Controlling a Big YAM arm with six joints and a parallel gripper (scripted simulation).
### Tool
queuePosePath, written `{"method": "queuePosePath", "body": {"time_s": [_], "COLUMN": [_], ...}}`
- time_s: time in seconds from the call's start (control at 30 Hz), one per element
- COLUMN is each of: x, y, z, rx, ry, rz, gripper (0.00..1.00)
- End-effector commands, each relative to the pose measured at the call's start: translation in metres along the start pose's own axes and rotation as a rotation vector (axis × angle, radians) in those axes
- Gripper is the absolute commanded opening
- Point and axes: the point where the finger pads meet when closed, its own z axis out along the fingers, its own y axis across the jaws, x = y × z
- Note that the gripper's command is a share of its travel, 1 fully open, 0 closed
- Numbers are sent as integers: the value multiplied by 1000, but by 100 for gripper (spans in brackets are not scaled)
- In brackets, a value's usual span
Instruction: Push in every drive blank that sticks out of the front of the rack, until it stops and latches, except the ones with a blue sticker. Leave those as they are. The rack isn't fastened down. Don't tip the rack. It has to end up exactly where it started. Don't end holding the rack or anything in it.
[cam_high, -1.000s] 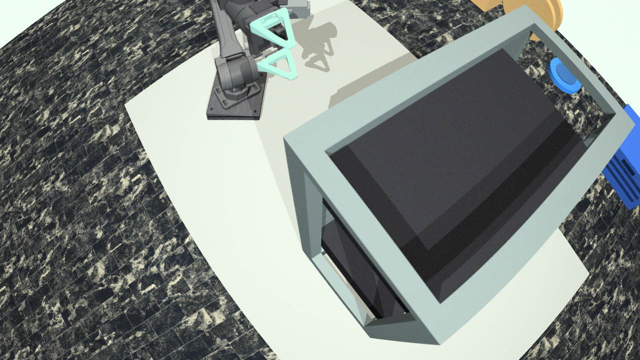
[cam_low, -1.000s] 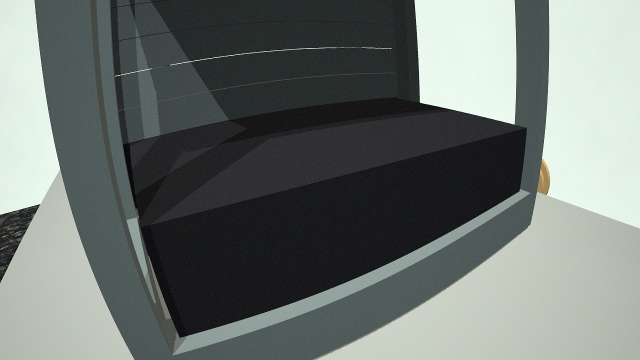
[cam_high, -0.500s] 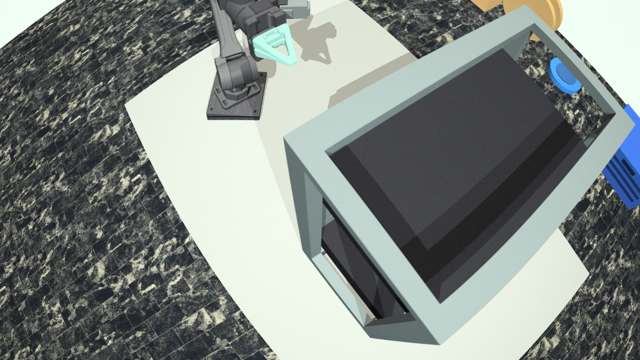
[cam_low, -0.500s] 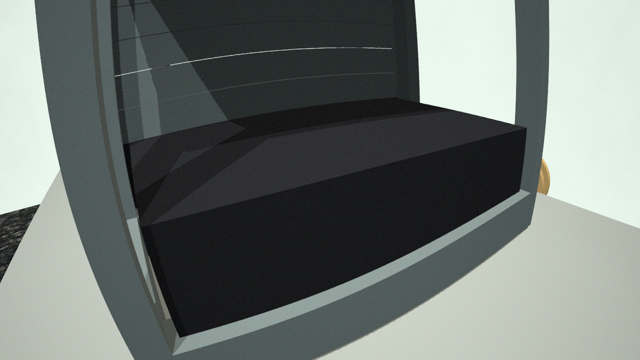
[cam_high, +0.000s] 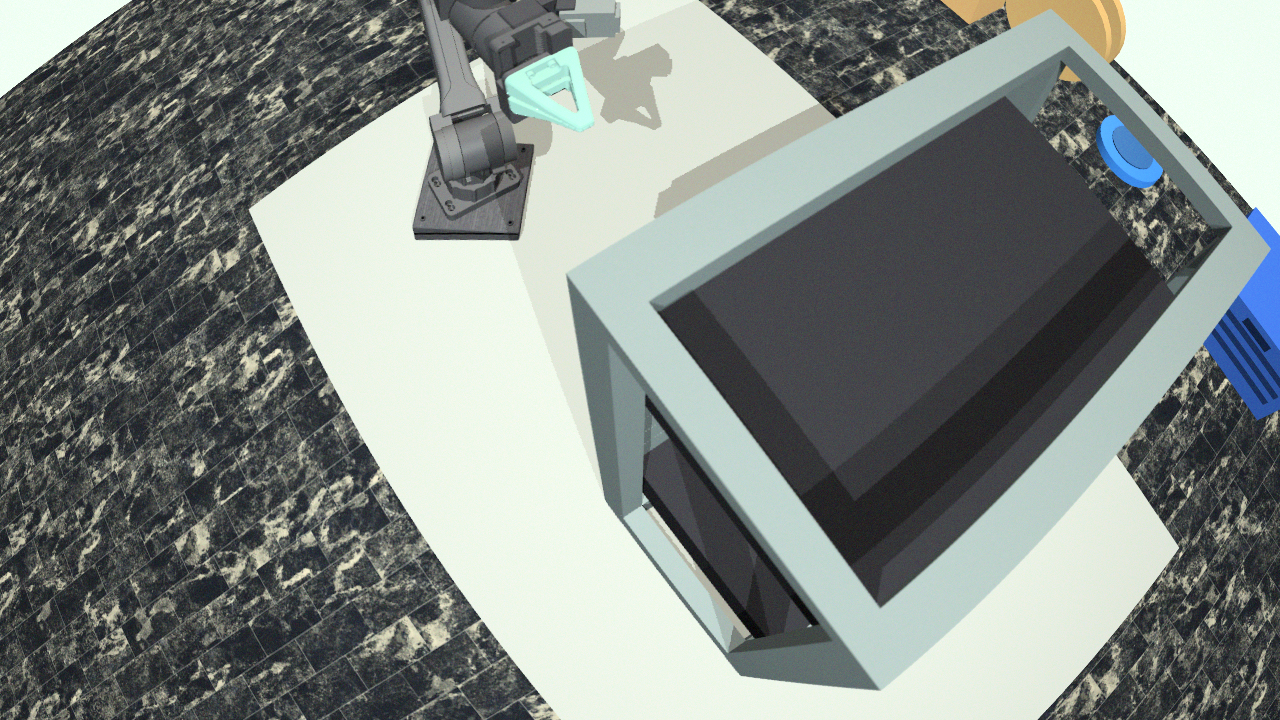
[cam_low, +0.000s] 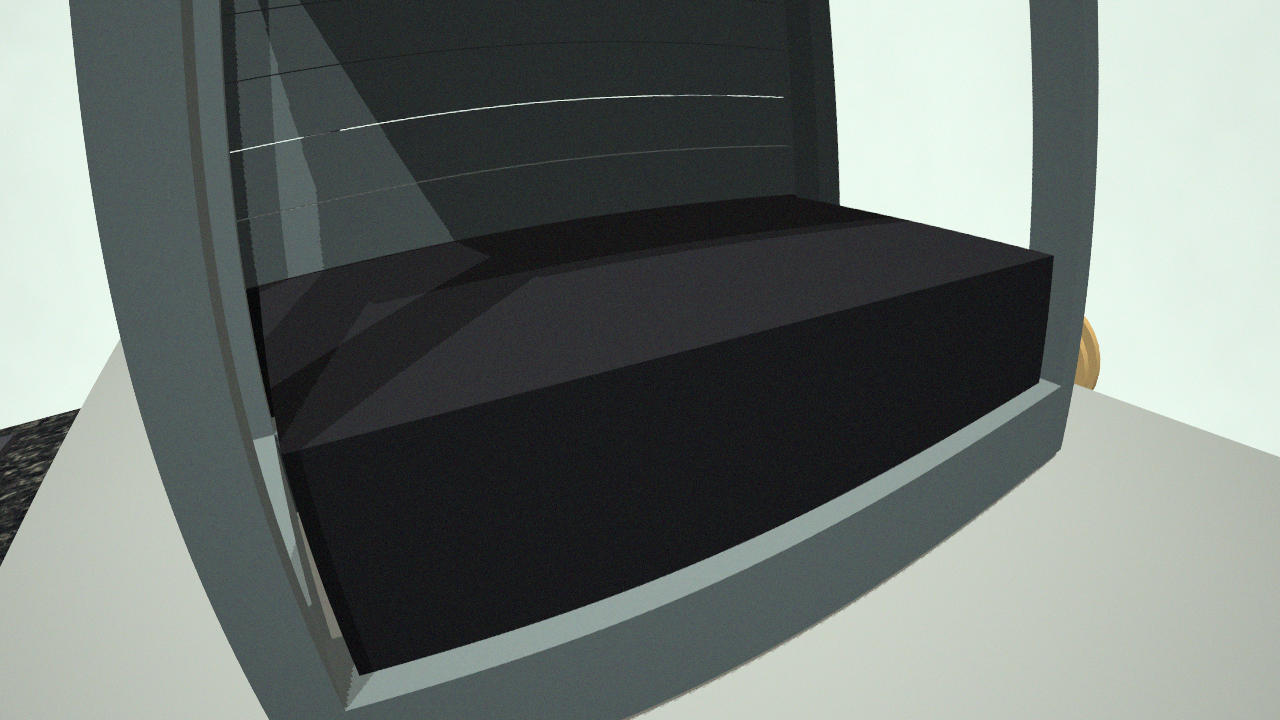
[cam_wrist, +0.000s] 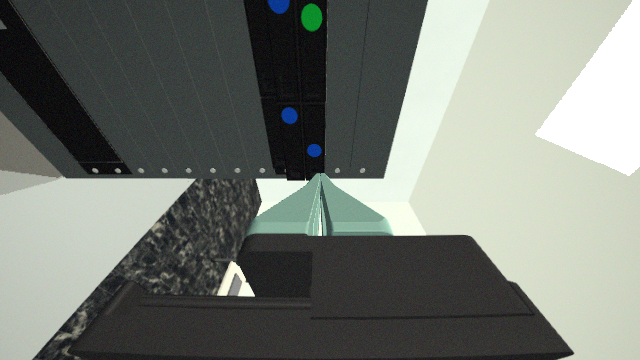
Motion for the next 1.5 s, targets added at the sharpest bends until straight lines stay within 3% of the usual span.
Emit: {"method": "queuePosePath", "body": {"time_s": [0.0,0.47,0.87,1.1,1.47], "x": [-1,-9,-40,-69,-89], "y": [3,5,5,-33,-31], "z": [-3,5,18,21,31], "rx": [-3,-5,5,70,67], "ry": [-1,-9,-9,-13,-8], "rz": [12,-4,-7,13,21], "gripper": [0,0,0,0,0]}}
